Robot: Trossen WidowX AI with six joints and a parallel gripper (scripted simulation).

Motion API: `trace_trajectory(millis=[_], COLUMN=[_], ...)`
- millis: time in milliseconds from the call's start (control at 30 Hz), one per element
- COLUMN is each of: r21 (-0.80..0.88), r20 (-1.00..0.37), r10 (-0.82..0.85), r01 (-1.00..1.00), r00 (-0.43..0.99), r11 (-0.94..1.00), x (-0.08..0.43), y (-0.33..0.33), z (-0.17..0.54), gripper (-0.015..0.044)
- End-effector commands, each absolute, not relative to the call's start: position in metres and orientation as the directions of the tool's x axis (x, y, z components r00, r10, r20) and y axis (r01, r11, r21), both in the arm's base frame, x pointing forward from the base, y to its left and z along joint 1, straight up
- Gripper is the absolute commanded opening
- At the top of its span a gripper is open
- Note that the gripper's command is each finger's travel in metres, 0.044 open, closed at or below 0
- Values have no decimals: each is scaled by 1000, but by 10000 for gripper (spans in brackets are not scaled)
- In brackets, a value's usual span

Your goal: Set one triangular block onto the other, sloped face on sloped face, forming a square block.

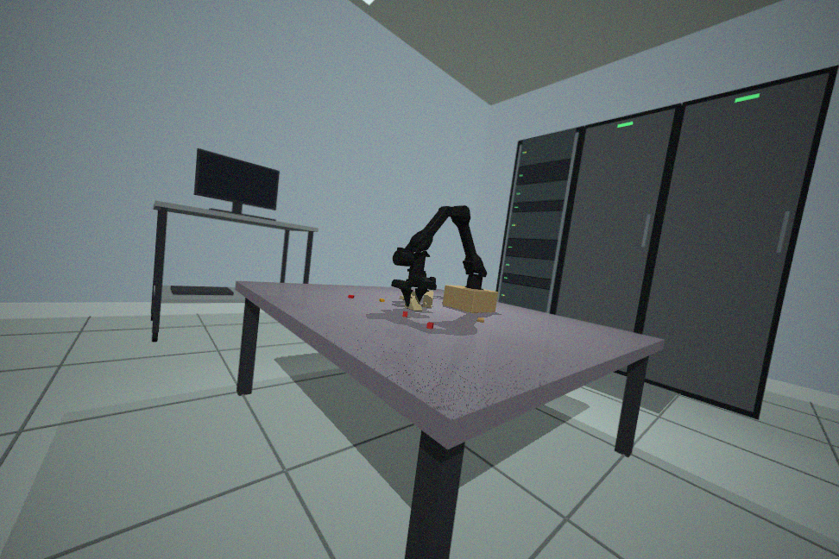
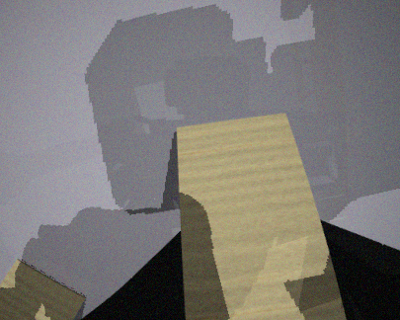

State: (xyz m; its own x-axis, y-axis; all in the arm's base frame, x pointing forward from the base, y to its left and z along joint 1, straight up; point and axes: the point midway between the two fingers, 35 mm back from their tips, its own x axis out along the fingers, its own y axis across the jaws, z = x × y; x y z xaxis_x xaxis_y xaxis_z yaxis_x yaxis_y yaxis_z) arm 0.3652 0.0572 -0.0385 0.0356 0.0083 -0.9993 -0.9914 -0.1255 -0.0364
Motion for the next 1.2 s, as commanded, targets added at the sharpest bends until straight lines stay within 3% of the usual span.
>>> trace_trajectory(millis=[0,467,700,900,1167], r21=[-36,-36,-37,-37,-45], r20=[-999,-999,-999,-999,-999], r10=[8,8,8,8,10], r01=[-991,-991,-991,-991,-991], r00=[36,36,36,36,44], r11=[-126,-126,-126,-126,-126], x=[365,365,365,363,365], y=[57,57,57,57,57], z=[-38,-38,-36,22,18], gripper=[79,440,440,440,440])
